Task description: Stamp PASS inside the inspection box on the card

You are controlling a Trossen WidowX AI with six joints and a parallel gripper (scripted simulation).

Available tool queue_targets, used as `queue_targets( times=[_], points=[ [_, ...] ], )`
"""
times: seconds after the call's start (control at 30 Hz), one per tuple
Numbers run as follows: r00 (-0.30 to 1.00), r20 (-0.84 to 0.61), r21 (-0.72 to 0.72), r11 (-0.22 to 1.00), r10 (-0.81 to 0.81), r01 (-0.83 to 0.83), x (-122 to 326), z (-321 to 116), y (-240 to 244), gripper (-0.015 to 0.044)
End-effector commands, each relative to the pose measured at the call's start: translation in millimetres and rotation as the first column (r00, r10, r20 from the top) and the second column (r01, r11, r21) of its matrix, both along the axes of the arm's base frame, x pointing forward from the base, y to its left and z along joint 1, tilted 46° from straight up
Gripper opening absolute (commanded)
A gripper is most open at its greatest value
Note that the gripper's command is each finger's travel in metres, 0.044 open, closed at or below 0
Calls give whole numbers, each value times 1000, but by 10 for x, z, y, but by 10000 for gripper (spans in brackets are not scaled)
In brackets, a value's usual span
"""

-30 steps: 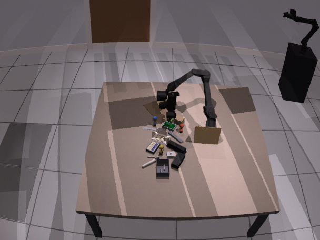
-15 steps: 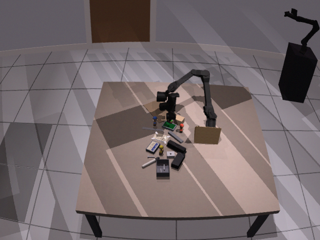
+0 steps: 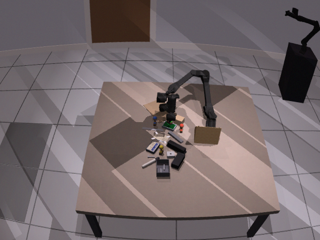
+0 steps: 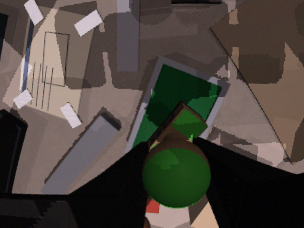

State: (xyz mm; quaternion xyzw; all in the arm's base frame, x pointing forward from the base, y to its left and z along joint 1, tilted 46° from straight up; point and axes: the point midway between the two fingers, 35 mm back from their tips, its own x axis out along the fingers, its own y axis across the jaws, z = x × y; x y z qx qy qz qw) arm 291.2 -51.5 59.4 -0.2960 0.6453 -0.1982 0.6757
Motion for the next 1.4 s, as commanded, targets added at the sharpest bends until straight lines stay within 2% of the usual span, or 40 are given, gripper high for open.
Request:
queue_targets(
  times=[0.0, 1.37],
  points=[
    [1000, -1, -5, 1000, 4, -4, 3, -12, -18, 0],
    [1000, 4, -6, 1000, 1, -1, 4, -150, -172, 0]
  ],
)
